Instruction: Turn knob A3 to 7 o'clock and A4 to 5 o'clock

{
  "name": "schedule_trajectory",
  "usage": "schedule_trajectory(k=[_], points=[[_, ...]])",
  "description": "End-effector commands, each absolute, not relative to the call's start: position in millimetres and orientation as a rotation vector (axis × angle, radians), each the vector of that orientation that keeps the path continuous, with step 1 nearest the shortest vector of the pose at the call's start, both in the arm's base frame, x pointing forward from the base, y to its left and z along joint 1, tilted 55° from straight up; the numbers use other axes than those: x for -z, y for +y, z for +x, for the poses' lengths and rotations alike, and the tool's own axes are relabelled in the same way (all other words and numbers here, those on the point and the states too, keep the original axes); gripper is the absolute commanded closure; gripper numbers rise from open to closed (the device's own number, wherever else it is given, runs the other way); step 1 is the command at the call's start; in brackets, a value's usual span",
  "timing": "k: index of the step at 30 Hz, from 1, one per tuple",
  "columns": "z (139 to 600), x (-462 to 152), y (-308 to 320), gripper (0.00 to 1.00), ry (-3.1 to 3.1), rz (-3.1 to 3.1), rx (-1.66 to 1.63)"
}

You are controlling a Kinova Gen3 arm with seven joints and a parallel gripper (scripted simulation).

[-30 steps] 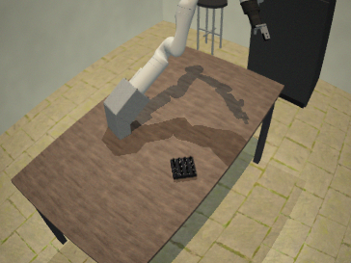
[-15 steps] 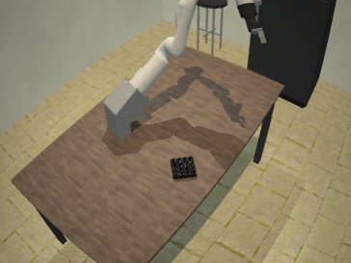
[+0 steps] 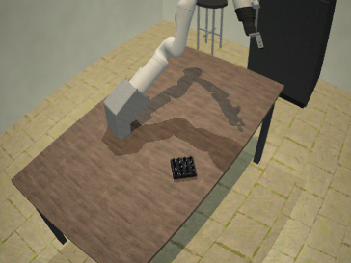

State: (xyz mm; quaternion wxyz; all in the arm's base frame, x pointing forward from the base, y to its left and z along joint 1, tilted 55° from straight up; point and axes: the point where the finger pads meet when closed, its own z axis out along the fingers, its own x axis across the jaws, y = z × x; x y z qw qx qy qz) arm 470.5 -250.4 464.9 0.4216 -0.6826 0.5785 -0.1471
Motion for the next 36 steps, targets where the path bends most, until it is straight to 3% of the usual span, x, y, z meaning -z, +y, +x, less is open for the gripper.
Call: schedule_trajectory(k=[1,36], points=[[471.5,-465.1,-249.5,0.00,1.445,-1.709,0.366],[488.4,-382.2,-264.1,0.00,1.597,-1.581,0.199]])
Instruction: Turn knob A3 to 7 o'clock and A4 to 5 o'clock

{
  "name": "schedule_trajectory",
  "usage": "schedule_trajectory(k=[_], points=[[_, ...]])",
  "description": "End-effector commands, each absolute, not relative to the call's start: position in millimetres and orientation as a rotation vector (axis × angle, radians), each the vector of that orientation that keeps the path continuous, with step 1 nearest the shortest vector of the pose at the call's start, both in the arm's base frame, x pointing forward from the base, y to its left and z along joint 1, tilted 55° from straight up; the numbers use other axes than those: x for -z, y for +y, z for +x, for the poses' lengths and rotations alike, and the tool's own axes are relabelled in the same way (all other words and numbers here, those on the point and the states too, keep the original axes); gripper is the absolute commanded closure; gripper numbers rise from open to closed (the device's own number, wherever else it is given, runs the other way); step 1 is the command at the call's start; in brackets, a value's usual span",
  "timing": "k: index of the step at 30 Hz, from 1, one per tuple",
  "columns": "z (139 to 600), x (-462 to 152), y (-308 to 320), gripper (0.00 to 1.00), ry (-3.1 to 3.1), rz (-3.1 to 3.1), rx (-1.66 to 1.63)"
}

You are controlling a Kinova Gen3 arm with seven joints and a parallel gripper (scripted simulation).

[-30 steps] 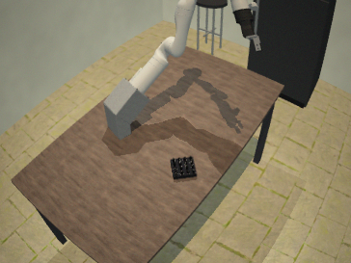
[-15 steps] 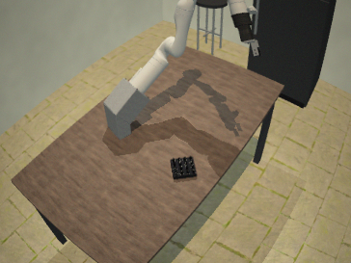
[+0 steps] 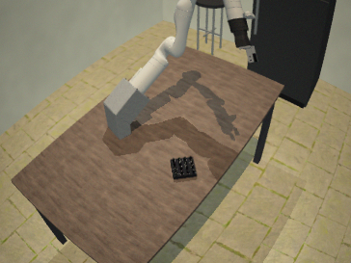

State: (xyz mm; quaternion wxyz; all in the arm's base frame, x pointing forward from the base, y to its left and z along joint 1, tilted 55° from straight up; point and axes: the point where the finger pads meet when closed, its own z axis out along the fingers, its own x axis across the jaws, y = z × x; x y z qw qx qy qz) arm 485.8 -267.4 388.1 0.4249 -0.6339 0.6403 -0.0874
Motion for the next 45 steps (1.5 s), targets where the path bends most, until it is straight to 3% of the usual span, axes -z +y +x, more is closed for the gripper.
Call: schedule_trajectory(k=[1,45], points=[[488.4,-382.2,-264.1,0.00,1.597,-1.581,0.199],[499.7,-298.2,-261.0,0.00,1.725,-1.466,0.029]])
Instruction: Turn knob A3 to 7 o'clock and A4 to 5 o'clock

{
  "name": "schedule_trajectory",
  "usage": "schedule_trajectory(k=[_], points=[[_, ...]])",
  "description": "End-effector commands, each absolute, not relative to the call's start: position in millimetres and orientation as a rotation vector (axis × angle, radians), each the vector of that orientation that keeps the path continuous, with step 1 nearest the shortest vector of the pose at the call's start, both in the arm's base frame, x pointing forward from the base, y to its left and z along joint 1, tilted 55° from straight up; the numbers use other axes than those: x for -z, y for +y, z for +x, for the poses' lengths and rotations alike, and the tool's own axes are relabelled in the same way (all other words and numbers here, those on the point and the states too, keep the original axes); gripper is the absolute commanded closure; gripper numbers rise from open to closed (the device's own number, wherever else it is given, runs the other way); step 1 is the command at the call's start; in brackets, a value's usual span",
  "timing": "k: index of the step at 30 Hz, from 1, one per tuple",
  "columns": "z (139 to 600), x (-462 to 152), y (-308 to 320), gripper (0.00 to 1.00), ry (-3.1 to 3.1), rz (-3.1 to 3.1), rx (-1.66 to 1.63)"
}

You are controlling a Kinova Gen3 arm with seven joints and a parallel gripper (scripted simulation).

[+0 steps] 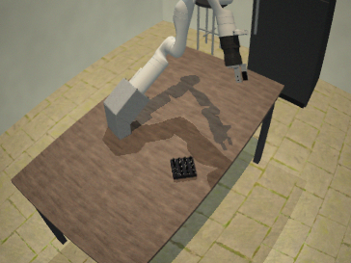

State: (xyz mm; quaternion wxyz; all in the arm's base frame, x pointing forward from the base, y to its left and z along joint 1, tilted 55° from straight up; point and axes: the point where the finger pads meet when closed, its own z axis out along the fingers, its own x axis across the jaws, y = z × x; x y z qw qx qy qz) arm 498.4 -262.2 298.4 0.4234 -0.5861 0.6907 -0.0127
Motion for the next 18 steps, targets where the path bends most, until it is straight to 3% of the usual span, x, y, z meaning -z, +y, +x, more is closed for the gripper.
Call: schedule_trajectory(k=[1,18], points=[[499.7,-298.2,-261.0,0.00,1.725,-1.466,0.029],[503.0,-257.4,-253.4,0.00,1.781,-1.414,-0.056]])
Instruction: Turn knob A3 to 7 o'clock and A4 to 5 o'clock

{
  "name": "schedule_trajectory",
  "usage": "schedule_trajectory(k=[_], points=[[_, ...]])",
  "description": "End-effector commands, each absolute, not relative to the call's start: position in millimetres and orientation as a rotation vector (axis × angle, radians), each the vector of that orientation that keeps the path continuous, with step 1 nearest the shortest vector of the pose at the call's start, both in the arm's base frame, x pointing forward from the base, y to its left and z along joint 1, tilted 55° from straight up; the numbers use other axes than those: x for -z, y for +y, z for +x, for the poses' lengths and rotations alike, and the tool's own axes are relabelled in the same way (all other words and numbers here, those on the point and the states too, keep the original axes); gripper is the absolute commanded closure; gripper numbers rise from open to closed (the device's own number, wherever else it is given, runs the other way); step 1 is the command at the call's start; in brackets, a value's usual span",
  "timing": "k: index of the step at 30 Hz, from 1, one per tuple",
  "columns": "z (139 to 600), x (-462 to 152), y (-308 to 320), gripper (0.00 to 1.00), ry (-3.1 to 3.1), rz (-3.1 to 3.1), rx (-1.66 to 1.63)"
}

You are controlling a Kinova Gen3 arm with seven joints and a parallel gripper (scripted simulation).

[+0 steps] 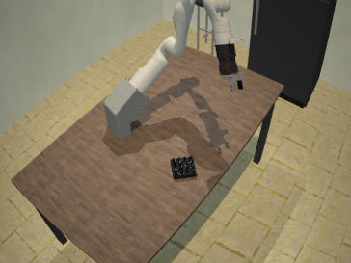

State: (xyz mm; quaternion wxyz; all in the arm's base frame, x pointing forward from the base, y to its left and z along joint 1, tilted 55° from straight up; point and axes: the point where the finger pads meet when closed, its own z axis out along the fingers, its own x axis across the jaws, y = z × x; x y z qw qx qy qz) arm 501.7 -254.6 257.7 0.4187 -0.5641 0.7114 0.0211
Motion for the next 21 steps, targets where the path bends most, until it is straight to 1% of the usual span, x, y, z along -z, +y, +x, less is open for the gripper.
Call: schedule_trajectory(k=[1,2,3,11,12,20,21], points=[[503.0,-257.4,-253.4,0.00,1.781,-1.414,-0.056],[503.0,-257.4,-253.4,0.00,1.781,-1.414,-0.056],[504.0,-237.5,-248.2,0.00,1.807,-1.390,-0.098],[504.0,-237.5,-248.2,0.00,1.807,-1.390,-0.098],[504.5,-218.1,-242.3,0.00,1.831,-1.366,-0.139],[504.5,-218.1,-242.3,0.00,1.831,-1.366,-0.139],[504.7,-199.3,-235.7,0.00,1.855,-1.344,-0.180]])
